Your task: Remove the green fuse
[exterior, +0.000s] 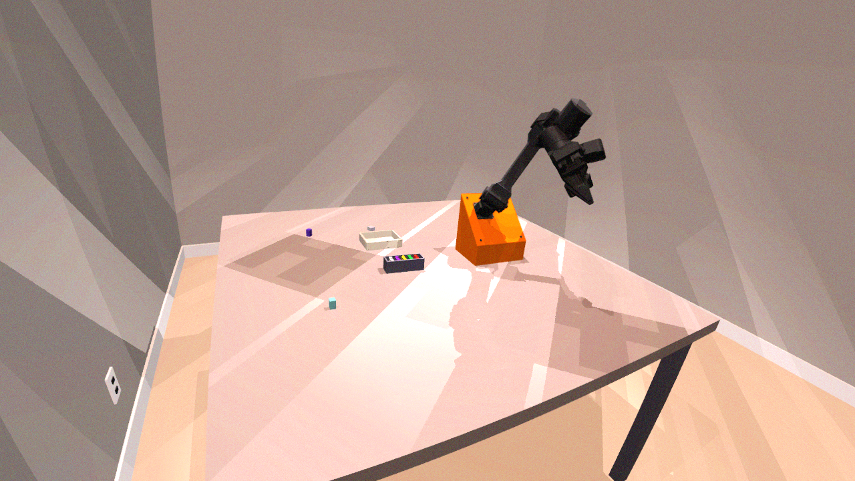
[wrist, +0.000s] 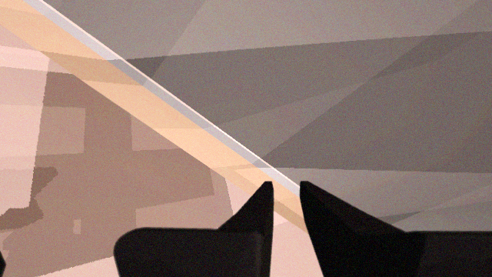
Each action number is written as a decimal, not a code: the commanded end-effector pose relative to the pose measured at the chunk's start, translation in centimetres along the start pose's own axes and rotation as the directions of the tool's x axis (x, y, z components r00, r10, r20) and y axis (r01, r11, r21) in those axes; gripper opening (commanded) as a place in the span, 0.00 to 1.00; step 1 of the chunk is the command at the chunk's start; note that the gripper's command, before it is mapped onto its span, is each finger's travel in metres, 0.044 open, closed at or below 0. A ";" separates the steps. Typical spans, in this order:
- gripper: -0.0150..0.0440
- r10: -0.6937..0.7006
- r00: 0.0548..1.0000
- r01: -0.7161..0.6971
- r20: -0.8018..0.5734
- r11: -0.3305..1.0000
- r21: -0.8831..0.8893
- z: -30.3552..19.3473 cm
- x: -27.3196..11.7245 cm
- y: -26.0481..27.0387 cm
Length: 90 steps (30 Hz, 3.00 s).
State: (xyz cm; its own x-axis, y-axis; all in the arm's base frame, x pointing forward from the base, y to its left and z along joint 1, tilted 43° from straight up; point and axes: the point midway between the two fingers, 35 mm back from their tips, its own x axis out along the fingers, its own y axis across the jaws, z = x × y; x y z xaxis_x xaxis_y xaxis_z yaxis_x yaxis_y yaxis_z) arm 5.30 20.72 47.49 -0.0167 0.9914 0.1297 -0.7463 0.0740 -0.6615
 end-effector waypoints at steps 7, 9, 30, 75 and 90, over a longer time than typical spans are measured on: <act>0.38 0.054 0.919 -0.028 -0.390 0.997 0.072 -17.4 2.2 -2.2; 0.38 0.077 0.887 -0.036 -0.455 0.994 0.099 -21.0 1.6 -2.3; 0.38 0.494 0.578 0.002 -0.649 0.795 0.607 -47.9 -16.8 9.8; 0.38 0.534 0.581 0.019 -0.614 0.745 0.667 -50.5 -17.2 14.5; 0.38 0.534 0.582 0.019 -0.614 0.745 0.667 -50.9 -16.7 14.9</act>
State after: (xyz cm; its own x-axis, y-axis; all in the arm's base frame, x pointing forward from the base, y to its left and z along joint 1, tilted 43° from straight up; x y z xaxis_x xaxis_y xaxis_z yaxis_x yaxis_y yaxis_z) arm 28.41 10.51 -1.91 0.0031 0.6793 -0.7339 -1.0000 0.0002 -0.0040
